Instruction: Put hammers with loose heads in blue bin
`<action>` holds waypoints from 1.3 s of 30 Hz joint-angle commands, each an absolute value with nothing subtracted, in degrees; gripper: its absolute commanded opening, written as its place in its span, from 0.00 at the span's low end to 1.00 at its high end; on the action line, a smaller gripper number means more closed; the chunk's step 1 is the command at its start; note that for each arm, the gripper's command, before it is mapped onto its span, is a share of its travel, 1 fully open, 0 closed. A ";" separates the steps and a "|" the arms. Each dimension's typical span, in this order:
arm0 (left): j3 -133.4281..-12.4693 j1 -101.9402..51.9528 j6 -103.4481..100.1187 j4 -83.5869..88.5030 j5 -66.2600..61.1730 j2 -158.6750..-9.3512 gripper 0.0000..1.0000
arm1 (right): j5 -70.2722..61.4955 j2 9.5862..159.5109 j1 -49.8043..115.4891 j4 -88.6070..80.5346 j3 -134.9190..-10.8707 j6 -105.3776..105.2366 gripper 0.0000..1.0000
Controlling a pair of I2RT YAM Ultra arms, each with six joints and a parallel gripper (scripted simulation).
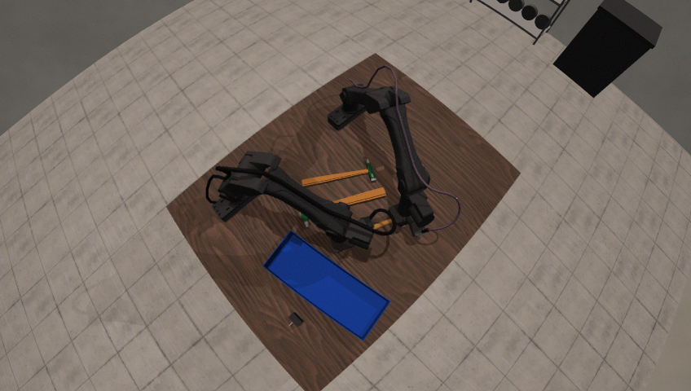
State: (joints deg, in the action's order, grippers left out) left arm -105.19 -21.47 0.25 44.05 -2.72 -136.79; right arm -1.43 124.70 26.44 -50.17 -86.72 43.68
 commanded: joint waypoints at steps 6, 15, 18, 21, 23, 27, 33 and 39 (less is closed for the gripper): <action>-105.39 -21.46 0.37 43.96 -3.60 -136.34 0.20 | -0.03 124.61 26.23 -51.50 -86.73 44.32 0.17; -106.37 -21.41 0.28 45.04 -3.27 -134.71 0.37 | -0.01 124.61 26.23 -51.49 -86.72 44.25 0.17; -106.74 -21.08 0.26 45.10 -3.24 -134.31 0.37 | -0.01 124.61 26.23 -51.49 -86.72 44.25 0.17; -107.07 -21.02 0.25 45.15 -3.21 -133.88 0.37 | -0.01 124.61 26.23 -51.49 -86.72 44.25 0.17; -107.09 -20.93 0.23 45.41 -3.74 -133.48 0.37 | -0.01 124.61 26.23 -51.49 -86.72 44.25 0.17; -107.16 -20.88 0.66 46.42 -3.57 -132.54 0.37 | -0.01 124.61 26.23 -51.49 -86.72 44.25 0.17; -107.28 -20.81 0.67 47.69 -3.65 -131.38 0.60 | -0.01 124.61 26.23 -51.49 -86.72 44.25 0.17; -108.07 -20.57 0.99 52.07 -3.79 -127.73 1.00 | -0.01 124.61 26.23 -51.49 -86.72 44.25 0.17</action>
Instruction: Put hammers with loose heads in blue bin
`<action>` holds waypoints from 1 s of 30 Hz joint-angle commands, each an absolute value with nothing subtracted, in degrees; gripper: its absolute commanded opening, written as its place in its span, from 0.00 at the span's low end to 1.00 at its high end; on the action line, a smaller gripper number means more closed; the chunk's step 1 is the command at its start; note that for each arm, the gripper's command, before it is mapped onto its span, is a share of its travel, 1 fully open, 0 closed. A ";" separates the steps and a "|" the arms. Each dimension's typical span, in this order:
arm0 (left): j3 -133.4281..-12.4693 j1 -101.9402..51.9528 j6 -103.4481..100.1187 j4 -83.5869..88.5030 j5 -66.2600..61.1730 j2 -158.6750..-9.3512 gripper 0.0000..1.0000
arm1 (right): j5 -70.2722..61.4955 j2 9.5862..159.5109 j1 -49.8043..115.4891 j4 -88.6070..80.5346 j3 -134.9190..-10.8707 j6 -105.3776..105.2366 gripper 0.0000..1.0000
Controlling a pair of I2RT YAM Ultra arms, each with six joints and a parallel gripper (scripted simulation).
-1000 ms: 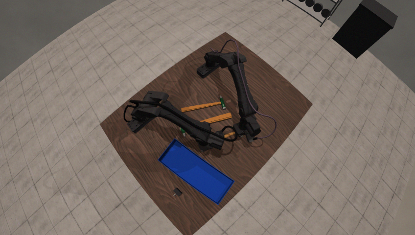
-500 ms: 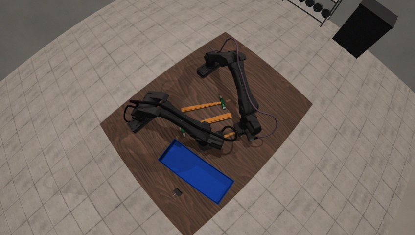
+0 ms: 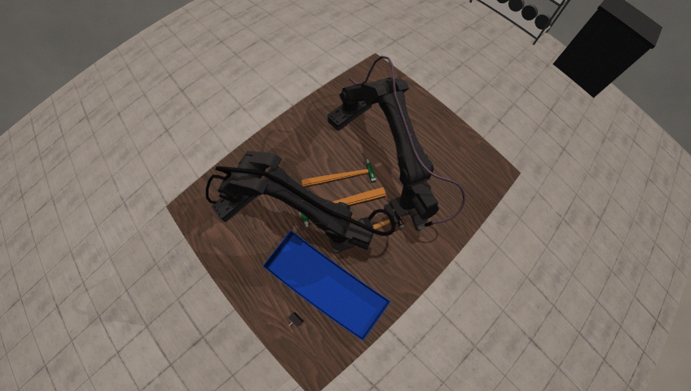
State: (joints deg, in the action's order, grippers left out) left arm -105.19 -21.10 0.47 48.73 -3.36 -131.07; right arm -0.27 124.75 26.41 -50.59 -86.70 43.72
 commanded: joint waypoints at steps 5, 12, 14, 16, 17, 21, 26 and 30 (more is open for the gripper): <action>-107.36 -20.97 1.08 52.54 -3.16 -128.51 1.00 | -0.01 124.61 26.23 -51.49 -86.72 44.25 0.17; -106.77 -21.06 1.74 52.26 -3.73 -129.72 1.00 | -0.01 124.61 26.23 -51.49 -86.72 44.25 0.17; -106.60 -20.85 4.04 51.86 -4.68 -129.64 1.00 | -0.01 124.61 26.23 -51.49 -86.72 44.25 0.17; -106.20 -20.40 8.35 51.44 -6.04 -128.94 1.00 | -0.01 124.61 26.23 -51.49 -86.72 44.25 0.17; -105.76 -20.12 11.12 51.23 -6.91 -128.83 1.00 | -0.01 124.61 26.23 -51.49 -86.72 44.25 0.17; -103.96 -18.40 24.13 51.85 -11.24 -129.05 1.00 | -0.01 124.61 26.23 -51.49 -86.72 44.25 0.17; -104.94 -17.17 33.42 52.55 -14.04 -129.28 1.00 | -0.01 124.61 26.23 -51.49 -86.72 44.25 0.17; -105.46 -15.58 44.01 54.17 -17.18 -130.05 1.00 | -0.01 124.61 26.23 -51.49 -86.72 44.25 0.17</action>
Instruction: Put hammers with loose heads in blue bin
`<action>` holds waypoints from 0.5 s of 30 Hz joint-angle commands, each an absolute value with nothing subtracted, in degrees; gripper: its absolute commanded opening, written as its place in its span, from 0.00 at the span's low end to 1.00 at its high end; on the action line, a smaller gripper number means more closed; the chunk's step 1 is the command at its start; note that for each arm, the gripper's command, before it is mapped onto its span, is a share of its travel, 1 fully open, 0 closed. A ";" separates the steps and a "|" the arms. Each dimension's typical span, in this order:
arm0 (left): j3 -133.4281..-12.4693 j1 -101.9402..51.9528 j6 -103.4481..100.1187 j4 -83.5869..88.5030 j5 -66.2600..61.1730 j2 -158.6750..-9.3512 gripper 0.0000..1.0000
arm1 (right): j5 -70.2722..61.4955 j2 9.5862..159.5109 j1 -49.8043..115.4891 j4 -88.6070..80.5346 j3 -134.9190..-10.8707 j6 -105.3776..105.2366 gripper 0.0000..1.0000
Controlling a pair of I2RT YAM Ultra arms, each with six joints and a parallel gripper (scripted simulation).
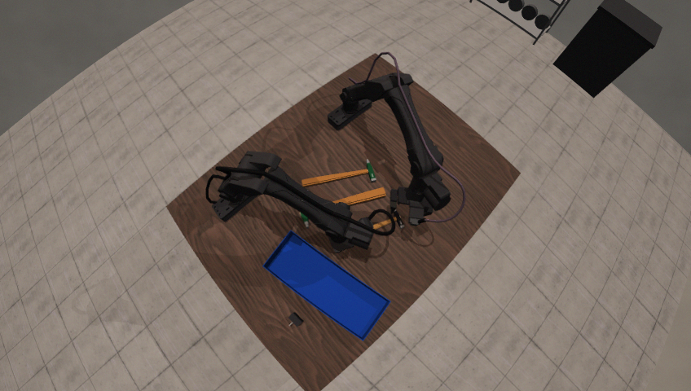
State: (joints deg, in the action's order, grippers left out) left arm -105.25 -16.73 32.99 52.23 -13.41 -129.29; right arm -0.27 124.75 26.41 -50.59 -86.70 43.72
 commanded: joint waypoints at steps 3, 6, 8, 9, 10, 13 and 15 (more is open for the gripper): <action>-106.37 -14.59 51.56 55.83 -19.15 -130.89 1.00 | -0.01 124.61 26.23 -51.49 -86.72 44.25 0.17; -107.72 -13.72 58.87 57.89 -20.70 -131.99 1.00 | -0.01 124.61 26.23 -51.49 -86.72 44.25 0.17; -108.90 -13.23 63.82 59.58 -21.54 -132.87 1.00 | -0.01 124.61 26.23 -51.49 -86.72 44.25 0.17; -108.90 -13.23 63.82 59.58 -21.54 -132.87 1.00 | -0.01 124.61 26.23 -51.49 -86.72 44.25 0.17; -108.90 -13.23 63.82 59.58 -21.54 -132.87 1.00 | -0.01 124.61 26.23 -51.49 -86.72 44.25 0.17; -111.97 -12.61 72.00 63.66 -22.57 -134.86 1.00 | -0.01 124.61 26.23 -51.49 -86.72 44.25 0.17; -113.75 -12.13 77.37 65.66 -23.22 -136.08 1.00 | -0.01 124.61 26.23 -51.49 -86.72 44.25 0.17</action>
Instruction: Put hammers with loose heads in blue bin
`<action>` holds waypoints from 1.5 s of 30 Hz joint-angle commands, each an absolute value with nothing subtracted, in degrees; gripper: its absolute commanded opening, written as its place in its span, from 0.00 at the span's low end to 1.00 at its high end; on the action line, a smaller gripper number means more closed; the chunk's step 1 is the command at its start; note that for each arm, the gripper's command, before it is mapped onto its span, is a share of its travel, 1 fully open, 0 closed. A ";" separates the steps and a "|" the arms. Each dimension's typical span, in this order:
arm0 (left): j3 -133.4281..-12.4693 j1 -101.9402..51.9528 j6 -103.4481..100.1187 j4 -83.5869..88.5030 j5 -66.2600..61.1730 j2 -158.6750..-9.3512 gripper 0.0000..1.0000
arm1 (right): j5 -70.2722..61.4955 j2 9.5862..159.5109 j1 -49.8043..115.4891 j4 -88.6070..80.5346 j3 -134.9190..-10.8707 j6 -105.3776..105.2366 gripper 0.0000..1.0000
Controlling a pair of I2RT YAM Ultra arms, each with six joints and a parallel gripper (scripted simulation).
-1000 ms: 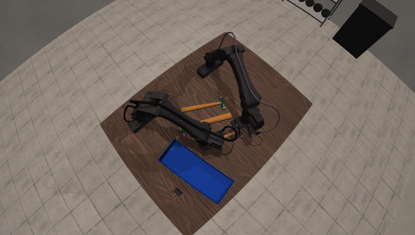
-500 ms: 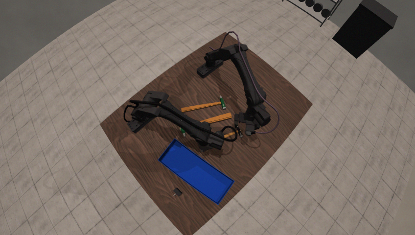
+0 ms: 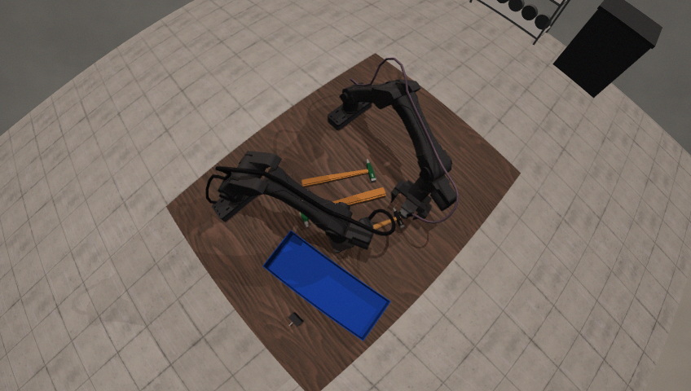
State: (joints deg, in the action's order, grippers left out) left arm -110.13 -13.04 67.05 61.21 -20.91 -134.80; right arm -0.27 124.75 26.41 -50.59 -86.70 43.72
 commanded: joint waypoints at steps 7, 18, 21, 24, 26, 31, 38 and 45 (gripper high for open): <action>-120.02 -10.92 93.62 74.19 -24.58 -141.56 1.00 | -0.01 124.61 26.23 -51.49 -86.72 44.25 0.17; -134.53 -11.02 101.49 82.26 -23.37 -148.57 1.00 | -0.01 124.61 26.23 -51.49 -86.72 44.25 0.17; -137.18 -10.99 101.07 82.90 -23.37 -149.98 1.00 | -0.01 124.61 26.23 -51.49 -86.72 44.25 0.17; -138.14 -10.99 101.16 83.57 -23.37 -150.48 1.00 | -0.01 124.61 26.23 -51.49 -86.72 44.25 0.17; -138.45 -10.99 101.20 83.79 -23.36 -150.65 1.00 | -0.01 124.61 26.23 -51.49 -86.72 44.25 0.17; -138.73 -10.99 101.23 84.00 -23.34 -150.80 1.00 | -0.01 124.61 26.23 -51.49 -86.72 44.25 0.17; -138.80 -10.99 101.25 84.06 -23.34 -150.84 1.00 | -0.01 124.61 26.23 -51.49 -86.72 44.25 0.17; -138.31 -11.12 101.26 84.16 -23.33 -150.39 1.00 | -0.01 124.61 26.23 -51.49 -86.72 44.25 0.35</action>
